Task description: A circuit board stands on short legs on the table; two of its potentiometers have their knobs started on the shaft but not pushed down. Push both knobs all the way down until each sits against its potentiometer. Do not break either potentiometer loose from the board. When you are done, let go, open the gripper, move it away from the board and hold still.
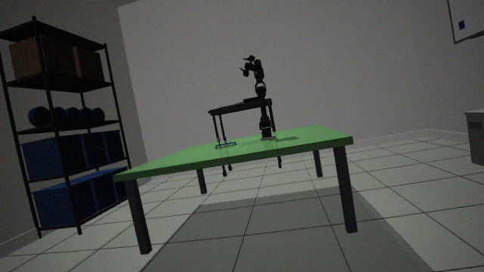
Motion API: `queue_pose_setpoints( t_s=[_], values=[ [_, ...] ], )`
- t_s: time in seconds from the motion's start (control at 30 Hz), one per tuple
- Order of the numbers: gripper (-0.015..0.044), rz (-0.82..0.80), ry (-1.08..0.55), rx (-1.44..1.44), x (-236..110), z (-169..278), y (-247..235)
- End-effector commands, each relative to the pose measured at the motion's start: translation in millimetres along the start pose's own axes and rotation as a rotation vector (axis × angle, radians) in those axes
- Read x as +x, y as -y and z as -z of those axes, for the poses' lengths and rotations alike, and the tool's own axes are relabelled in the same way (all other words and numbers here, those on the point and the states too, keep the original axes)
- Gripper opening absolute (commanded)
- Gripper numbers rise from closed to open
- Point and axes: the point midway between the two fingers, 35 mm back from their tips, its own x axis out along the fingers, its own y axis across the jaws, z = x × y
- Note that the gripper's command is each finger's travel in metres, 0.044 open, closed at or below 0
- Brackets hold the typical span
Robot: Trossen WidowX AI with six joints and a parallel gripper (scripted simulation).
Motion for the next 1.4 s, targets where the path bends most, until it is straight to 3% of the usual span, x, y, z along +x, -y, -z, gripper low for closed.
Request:
queue_pose_setpoints(
  t_s=[0.0, 0.47, 1.0, 1.37],
  values=[
    [0.0374, 0.000, -0.001, 0.005, 1, 0, -1],
    [0.0006, -0.067, -0.010, 0.299, 47, -2, -75],
    [0.0000, -0.229, -0.117, 0.650, 89, -27, -182],
    [0.0000, -0.427, -0.222, 0.831, 101, -66, -270]
  ],
)
